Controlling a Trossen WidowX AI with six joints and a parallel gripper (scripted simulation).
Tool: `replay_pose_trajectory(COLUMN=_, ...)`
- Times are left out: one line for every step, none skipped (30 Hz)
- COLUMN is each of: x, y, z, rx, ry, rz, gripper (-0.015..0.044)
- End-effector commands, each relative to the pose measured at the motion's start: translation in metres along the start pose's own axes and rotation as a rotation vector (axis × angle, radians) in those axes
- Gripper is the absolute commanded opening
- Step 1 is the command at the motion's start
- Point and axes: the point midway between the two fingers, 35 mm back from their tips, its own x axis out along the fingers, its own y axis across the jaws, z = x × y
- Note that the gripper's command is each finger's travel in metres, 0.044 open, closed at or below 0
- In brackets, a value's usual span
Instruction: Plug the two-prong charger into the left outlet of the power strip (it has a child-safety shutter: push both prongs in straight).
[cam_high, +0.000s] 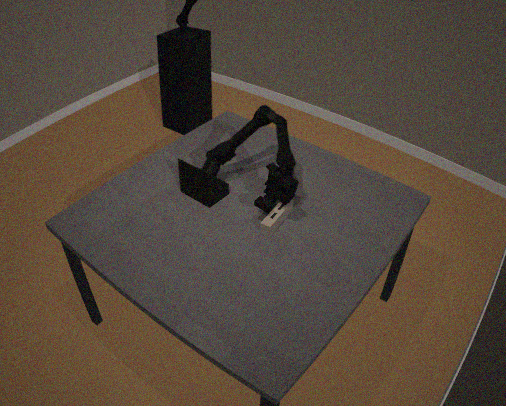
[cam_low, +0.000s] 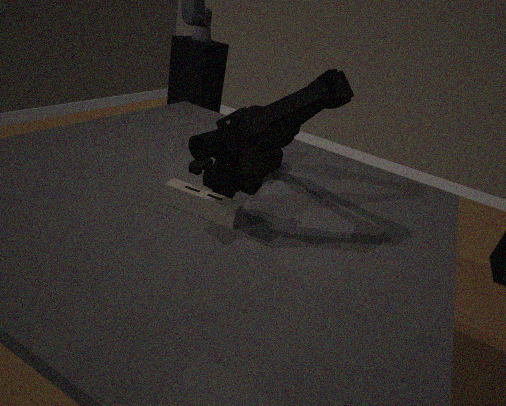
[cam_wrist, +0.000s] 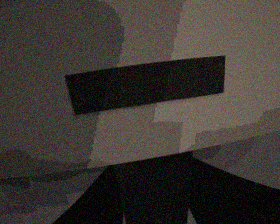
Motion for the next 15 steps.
replay_pose_trajectory(x=-0.0020, y=0.0017, z=0.0129, rx=-0.027, ry=-0.025, rz=-0.002, gripper=0.0000)
replay_pose_trajectory(x=-0.0020, y=0.0017, z=0.0133, rx=-0.027, ry=-0.025, rz=-0.002, gripper=0.0000)
replay_pose_trajectory(x=-0.0020, y=0.0018, z=0.0137, rx=-0.027, ry=-0.025, rz=-0.002, gripper=0.0000)
replay_pose_trajectory(x=-0.0020, y=0.0018, z=0.0141, rx=-0.027, ry=-0.026, rz=-0.002, gripper=0.0000)
replay_pose_trajectory(x=-0.0020, y=0.0018, z=0.0145, rx=-0.027, ry=-0.026, rz=-0.002, gripper=0.0000)
replay_pose_trajectory(x=-0.0020, y=0.0018, z=0.0149, rx=-0.027, ry=-0.026, rz=-0.002, gripper=0.0000)
replay_pose_trajectory(x=-0.0020, y=0.0019, z=0.0153, rx=-0.027, ry=-0.026, rz=-0.002, gripper=0.0000)
replay_pose_trajectory(x=-0.0020, y=0.0019, z=0.0157, rx=-0.028, ry=-0.026, rz=-0.002, gripper=0.0000)
replay_pose_trajectory(x=-0.0020, y=0.0019, z=0.0161, rx=-0.028, ry=-0.026, rz=-0.002, gripper=0.0000)
replay_pose_trajectory(x=-0.0020, y=0.0019, z=0.0160, rx=-0.028, ry=-0.026, rz=-0.002, gripper=0.0000)
replay_pose_trajectory(x=-0.0020, y=0.0019, z=0.0160, rx=-0.028, ry=-0.026, rz=-0.002, gripper=0.0000)
replay_pose_trajectory(x=-0.0020, y=0.0019, z=0.0159, rx=-0.028, ry=-0.026, rz=-0.002, gripper=0.0000)
replay_pose_trajectory(x=-0.0020, y=0.0019, z=0.0159, rx=-0.028, ry=-0.026, rz=-0.002, gripper=0.0000)
replay_pose_trajectory(x=-0.0019, y=0.0019, z=0.0158, rx=-0.028, ry=-0.026, rz=-0.002, gripper=0.0000)
replay_pose_trajectory(x=-0.0019, y=0.0019, z=0.0156, rx=-0.028, ry=-0.026, rz=-0.002, gripper=0.0000)
